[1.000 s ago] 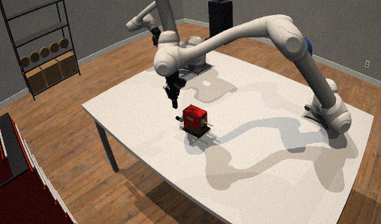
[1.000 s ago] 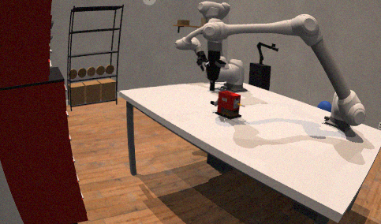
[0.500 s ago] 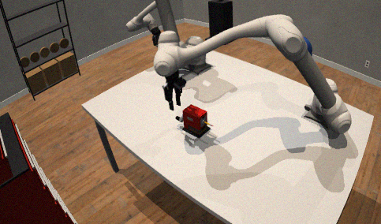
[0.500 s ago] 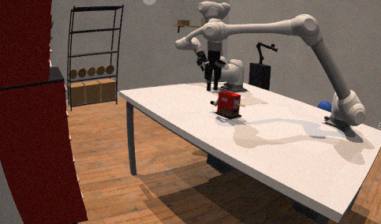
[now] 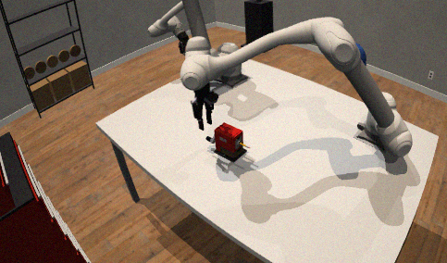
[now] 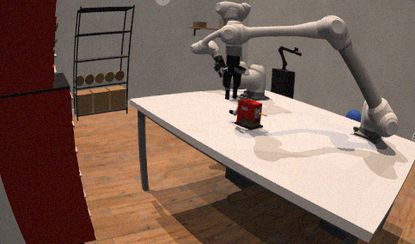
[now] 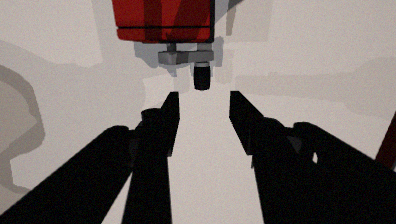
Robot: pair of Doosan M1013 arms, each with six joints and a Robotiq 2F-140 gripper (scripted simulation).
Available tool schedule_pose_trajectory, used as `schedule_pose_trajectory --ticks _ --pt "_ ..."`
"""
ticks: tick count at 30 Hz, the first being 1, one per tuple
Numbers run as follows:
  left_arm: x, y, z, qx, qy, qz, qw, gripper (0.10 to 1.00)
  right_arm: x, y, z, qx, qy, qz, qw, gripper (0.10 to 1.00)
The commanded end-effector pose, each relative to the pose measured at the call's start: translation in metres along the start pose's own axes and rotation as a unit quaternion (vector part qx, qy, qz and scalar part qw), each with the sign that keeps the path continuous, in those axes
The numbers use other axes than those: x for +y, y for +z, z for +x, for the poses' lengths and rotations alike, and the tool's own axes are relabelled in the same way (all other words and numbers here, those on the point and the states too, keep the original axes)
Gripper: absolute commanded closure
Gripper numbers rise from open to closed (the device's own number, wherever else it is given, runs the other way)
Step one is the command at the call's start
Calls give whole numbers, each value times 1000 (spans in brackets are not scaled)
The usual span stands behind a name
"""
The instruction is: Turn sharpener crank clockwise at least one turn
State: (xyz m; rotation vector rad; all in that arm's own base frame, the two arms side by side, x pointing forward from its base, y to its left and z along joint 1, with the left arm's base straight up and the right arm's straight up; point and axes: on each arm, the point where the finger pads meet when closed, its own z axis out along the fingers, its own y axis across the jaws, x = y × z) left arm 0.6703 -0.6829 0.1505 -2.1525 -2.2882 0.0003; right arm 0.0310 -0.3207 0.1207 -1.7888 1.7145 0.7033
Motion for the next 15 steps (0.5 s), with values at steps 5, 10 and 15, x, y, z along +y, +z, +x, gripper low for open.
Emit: schedule_pose_trajectory --ticks 5,10,15 --pt "0 2 0 0 0 -1 1000 711 0 0 0 0 0 0 1000 98" --pt "0 7 0 0 0 -1 1000 711 0 0 0 0 0 0 1000 98" --pt "0 13 0 0 0 -1 1000 711 0 0 0 0 0 0 1000 98"
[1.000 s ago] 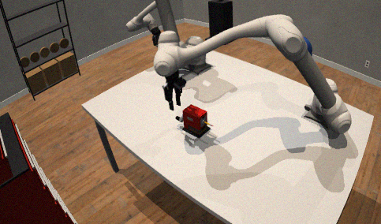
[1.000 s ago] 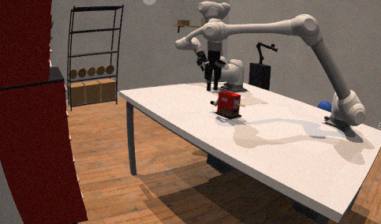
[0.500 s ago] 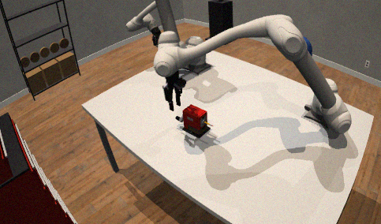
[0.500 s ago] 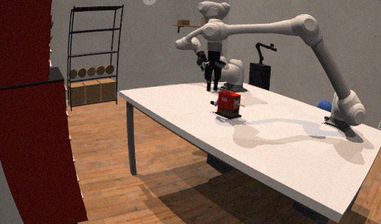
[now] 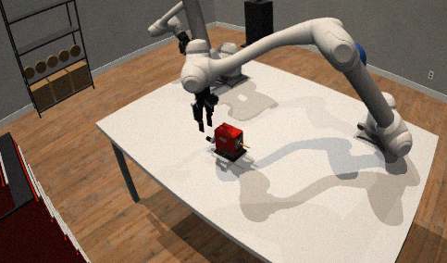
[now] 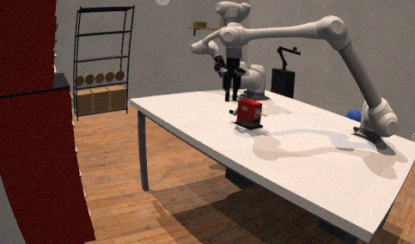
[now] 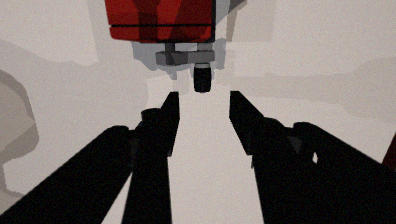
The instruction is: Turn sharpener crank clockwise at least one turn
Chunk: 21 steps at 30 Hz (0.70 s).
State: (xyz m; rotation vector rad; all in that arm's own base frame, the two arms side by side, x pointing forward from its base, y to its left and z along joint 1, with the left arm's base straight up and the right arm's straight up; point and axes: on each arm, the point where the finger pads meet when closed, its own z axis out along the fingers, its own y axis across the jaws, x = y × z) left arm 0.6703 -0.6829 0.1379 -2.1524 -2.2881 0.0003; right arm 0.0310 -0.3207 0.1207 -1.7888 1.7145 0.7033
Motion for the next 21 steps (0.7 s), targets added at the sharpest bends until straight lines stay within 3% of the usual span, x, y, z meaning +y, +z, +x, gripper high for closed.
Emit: schedule_pose_trajectory --ticks 1,21 --pt "0 2 0 -1 0 -1 1000 711 0 0 0 0 0 0 1000 98" --pt "0 27 0 -1 0 -1 1000 711 0 0 0 0 0 0 1000 98"
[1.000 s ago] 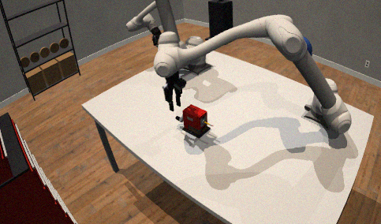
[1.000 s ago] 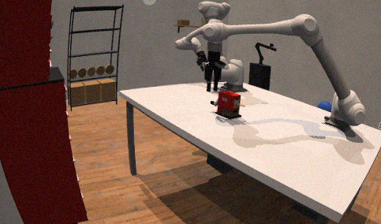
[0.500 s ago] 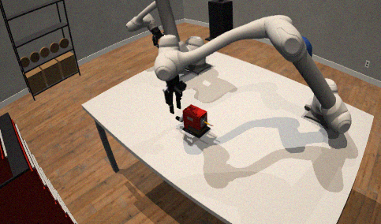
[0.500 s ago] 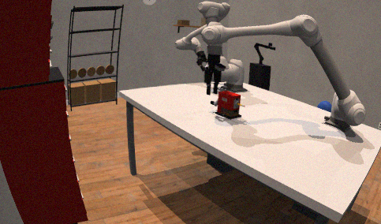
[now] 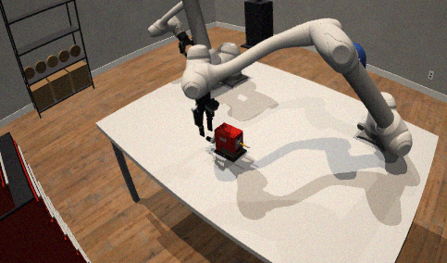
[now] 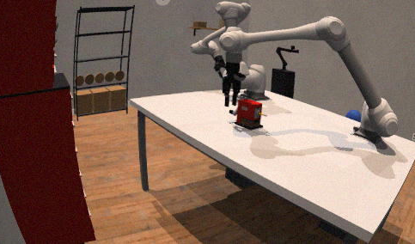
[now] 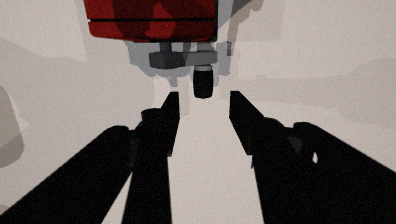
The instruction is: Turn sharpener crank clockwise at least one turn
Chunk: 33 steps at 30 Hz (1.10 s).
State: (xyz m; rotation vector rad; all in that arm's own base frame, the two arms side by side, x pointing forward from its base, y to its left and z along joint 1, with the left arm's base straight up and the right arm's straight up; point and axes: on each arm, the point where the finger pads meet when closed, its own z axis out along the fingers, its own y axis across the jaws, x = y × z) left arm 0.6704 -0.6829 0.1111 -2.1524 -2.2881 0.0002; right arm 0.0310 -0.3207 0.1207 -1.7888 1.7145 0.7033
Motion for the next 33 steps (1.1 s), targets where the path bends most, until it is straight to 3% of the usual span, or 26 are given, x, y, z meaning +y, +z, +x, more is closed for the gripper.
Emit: schedule_pose_trajectory --ticks 1,33 --pt "0 0 0 -1 0 -1 1000 711 0 0 0 0 0 0 1000 98" --pt "0 7 0 -1 0 -1 1000 711 0 0 0 0 0 0 1000 98"
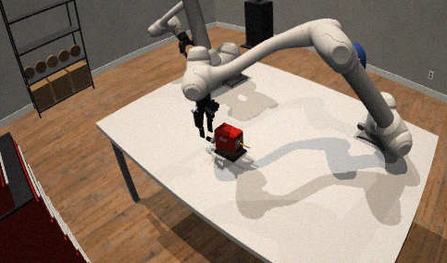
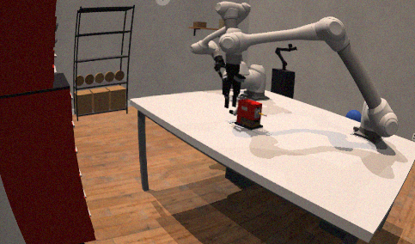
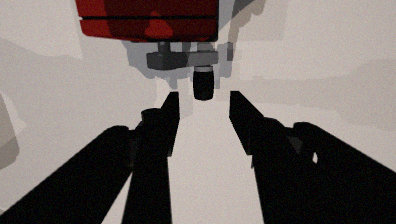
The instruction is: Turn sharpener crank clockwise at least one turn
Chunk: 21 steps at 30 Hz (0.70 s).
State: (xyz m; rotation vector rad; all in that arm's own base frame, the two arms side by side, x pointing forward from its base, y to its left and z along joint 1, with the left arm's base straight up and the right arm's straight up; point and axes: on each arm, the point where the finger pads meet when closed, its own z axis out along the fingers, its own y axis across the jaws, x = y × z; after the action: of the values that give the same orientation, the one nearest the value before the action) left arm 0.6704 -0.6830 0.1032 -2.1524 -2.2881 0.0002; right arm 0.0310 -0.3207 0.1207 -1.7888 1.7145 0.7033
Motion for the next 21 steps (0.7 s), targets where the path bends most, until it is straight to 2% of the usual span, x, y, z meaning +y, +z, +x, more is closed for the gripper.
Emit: schedule_pose_trajectory --ticks 1,21 --pt "0 -1 0 -1 0 -1 1000 711 0 0 0 0 0 0 1000 98" --pt "0 11 0 -1 0 -1 1000 711 0 0 0 0 0 0 1000 98"
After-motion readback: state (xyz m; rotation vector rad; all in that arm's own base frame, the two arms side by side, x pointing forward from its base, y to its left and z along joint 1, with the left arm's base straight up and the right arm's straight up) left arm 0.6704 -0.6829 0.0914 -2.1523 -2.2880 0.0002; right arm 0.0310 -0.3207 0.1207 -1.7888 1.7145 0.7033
